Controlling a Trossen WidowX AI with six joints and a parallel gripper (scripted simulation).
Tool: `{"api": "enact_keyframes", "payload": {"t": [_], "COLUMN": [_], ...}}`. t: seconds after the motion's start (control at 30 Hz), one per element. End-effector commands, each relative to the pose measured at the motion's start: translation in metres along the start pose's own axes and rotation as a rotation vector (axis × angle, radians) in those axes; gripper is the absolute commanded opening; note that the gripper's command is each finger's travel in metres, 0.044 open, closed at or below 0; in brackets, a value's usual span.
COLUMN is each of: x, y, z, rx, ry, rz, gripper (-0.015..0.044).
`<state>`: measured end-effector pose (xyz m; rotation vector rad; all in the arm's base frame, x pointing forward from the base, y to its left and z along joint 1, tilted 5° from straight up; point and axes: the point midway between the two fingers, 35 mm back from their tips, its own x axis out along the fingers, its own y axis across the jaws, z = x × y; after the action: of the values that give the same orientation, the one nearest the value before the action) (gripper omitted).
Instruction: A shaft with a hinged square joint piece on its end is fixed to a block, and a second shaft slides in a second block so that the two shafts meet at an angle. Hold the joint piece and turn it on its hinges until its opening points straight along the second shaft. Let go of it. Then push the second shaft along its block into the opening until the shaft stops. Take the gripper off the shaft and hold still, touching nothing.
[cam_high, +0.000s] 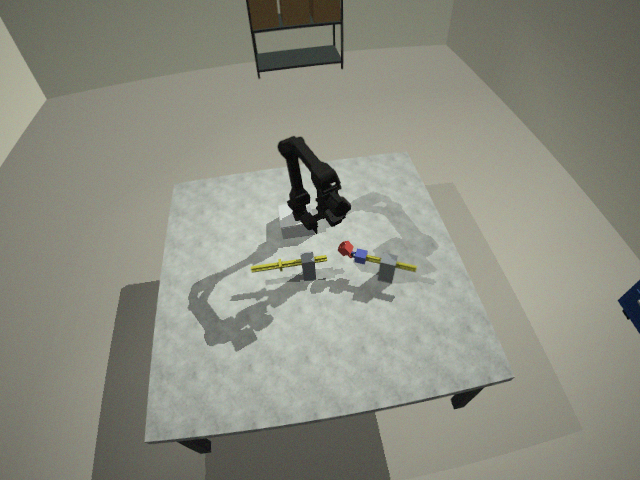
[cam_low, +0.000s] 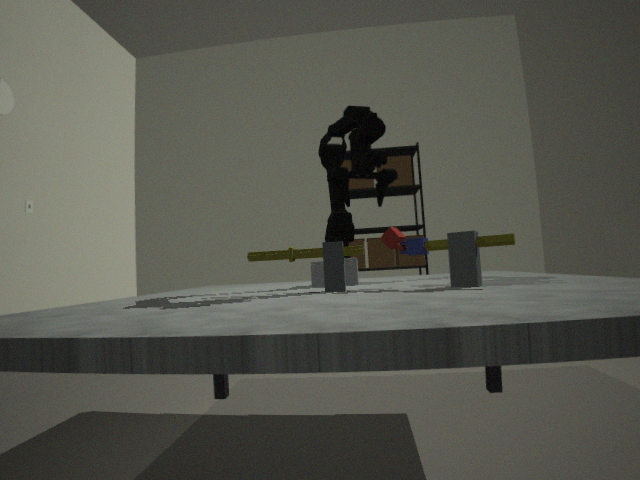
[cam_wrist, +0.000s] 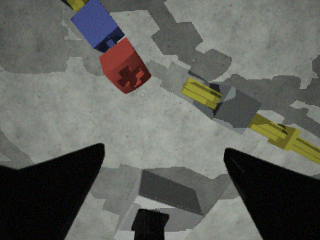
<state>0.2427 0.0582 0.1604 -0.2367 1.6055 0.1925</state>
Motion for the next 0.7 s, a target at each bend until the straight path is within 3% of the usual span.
{"api": "enact_keyframes", "payload": {"t": [0.0, 0.67], "x": [0.003, 0.014], "y": [0.001, 0.001], "z": [-0.001, -0.001], "rx": [-0.111, -0.628], "ry": [0.002, 0.001], "rz": [0.003, 0.004], "gripper": [0.0440, 0.0440]}}
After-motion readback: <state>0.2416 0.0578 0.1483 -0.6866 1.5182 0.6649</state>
